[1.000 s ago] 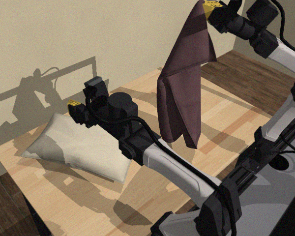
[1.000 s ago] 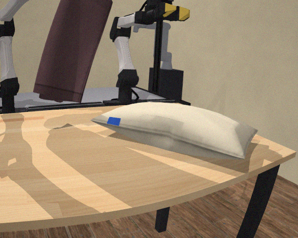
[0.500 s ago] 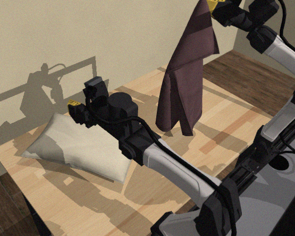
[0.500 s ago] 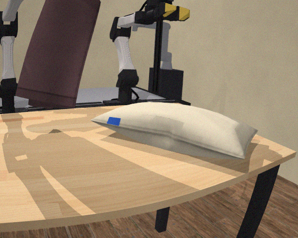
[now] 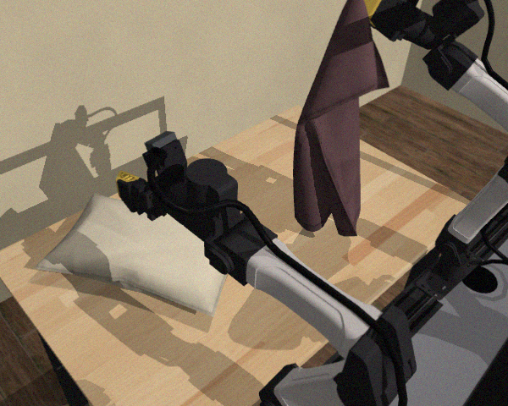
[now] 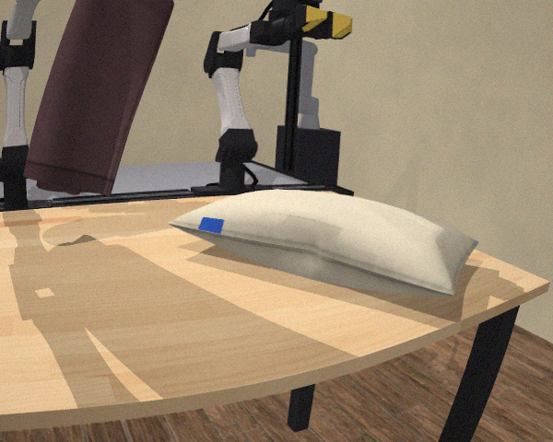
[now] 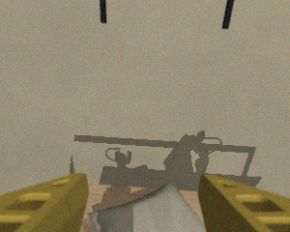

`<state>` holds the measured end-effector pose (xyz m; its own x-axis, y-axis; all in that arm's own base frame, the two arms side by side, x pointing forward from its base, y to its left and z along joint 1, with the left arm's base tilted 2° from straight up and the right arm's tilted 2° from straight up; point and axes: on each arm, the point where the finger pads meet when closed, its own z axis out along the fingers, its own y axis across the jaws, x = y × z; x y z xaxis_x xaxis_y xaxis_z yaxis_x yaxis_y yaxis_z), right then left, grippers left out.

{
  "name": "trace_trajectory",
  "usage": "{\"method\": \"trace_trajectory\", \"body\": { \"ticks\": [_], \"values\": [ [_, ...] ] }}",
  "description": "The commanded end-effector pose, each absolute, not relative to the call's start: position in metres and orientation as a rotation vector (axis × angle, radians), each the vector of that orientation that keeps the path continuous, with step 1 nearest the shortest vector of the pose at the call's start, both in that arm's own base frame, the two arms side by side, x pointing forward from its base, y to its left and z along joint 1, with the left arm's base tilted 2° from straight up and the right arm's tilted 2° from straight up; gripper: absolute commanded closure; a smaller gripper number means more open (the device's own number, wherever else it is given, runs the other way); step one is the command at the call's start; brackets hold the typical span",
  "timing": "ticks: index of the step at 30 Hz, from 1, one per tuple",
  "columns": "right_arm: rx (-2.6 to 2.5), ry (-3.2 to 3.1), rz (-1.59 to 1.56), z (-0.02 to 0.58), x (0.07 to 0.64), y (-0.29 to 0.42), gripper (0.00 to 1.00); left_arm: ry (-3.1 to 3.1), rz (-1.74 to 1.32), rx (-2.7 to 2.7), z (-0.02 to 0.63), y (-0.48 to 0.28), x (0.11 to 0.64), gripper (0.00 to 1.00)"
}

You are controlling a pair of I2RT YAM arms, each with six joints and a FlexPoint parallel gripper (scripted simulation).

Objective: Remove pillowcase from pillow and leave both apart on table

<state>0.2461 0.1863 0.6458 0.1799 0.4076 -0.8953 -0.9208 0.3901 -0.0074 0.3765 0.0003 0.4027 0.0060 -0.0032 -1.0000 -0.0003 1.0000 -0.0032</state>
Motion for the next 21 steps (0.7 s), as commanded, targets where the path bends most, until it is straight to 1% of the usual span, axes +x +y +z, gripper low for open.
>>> {"method": "trace_trajectory", "body": {
  "ticks": [1, 9, 21],
  "values": [
    [-0.671, 0.872, 1.041, 0.669, 0.231, 0.180, 1.00, 1.474, -0.017, 0.030, 0.432, -0.008, 0.376, 0.40],
    [-0.695, 0.804, 1.104, 0.685, 0.232, 0.167, 1.00, 1.474, -0.017, 0.030, 0.432, -0.008, 0.376, 0.40],
    [-0.738, 0.775, 1.157, 0.688, 0.251, 0.144, 1.00, 1.474, -0.017, 0.030, 0.432, -0.008, 0.376, 0.40]
  ]
}}
